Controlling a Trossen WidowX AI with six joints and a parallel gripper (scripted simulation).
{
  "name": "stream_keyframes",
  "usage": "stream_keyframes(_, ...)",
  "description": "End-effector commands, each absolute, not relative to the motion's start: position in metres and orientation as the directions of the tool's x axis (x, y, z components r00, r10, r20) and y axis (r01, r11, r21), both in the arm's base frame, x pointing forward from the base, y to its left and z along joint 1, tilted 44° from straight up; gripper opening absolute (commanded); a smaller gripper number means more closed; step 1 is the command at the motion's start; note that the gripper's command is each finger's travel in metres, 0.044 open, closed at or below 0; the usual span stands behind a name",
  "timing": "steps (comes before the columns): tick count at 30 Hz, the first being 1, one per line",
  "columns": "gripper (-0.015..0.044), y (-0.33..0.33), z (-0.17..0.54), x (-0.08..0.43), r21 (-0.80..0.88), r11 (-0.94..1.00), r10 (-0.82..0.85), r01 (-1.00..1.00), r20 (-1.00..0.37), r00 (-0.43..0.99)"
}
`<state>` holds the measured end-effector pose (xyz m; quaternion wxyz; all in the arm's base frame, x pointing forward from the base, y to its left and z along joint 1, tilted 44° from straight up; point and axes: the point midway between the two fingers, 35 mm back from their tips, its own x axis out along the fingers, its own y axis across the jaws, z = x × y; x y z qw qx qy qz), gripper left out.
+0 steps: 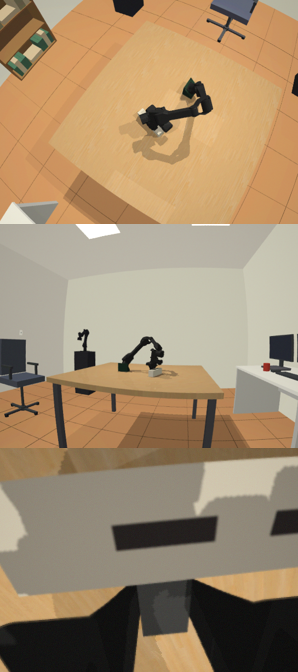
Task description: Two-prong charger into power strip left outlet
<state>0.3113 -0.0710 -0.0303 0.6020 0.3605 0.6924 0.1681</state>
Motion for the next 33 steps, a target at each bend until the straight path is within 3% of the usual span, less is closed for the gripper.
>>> stream_keyframes(1, 0.0, -0.0715, -0.0311, 0.3163, 0.67, 0.687, 0.697, 0.281, -0.717, 0.005)
stream_keyframes(33, 0.0, -0.074, -0.0287, 0.317, 0.67, 0.687, 0.697, 0.281, -0.717, 0.005)
